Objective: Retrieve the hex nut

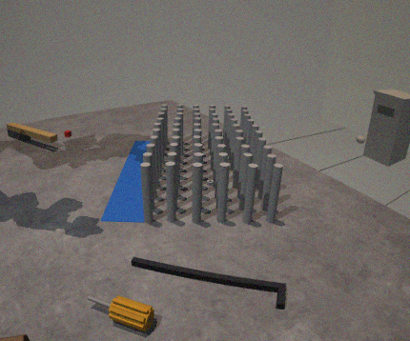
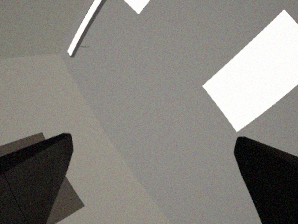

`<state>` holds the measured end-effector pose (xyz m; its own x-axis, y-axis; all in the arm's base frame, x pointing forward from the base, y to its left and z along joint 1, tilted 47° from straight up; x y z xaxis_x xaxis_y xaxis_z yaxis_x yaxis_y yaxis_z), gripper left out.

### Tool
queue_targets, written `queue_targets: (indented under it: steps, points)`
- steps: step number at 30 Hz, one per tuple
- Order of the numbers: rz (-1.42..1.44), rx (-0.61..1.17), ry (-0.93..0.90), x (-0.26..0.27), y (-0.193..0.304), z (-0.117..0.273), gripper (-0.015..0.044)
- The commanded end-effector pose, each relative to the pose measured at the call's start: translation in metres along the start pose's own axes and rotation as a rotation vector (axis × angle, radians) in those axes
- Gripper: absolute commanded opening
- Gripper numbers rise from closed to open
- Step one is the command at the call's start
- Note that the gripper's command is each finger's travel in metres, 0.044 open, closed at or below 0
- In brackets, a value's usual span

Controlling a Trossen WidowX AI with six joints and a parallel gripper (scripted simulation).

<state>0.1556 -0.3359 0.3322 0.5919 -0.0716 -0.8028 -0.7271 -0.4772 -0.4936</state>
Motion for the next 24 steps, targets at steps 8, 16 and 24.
queue_targets:
  steps: [8,16,24]
  points:
    - [-0.533,-0.116,-0.578,0.132,-0.069,0.052,0.0440]
    - [-0.854,-0.023,-1.053,0.208,-0.112,0.130,0.0440]
    - [-1.037,0.199,-1.507,0.254,-0.139,0.225,0.0440]
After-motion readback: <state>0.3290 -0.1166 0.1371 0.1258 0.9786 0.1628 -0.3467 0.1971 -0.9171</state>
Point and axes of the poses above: the point midway between the two fingers, 35 mm back from their tips, its own z axis back along the fingers, its own x axis across the jaws, y = z × x, the point moved 4 cm from there along z, back along the fingers, and after that the axes turned 5 degrees about z, right-handed, at the moved point
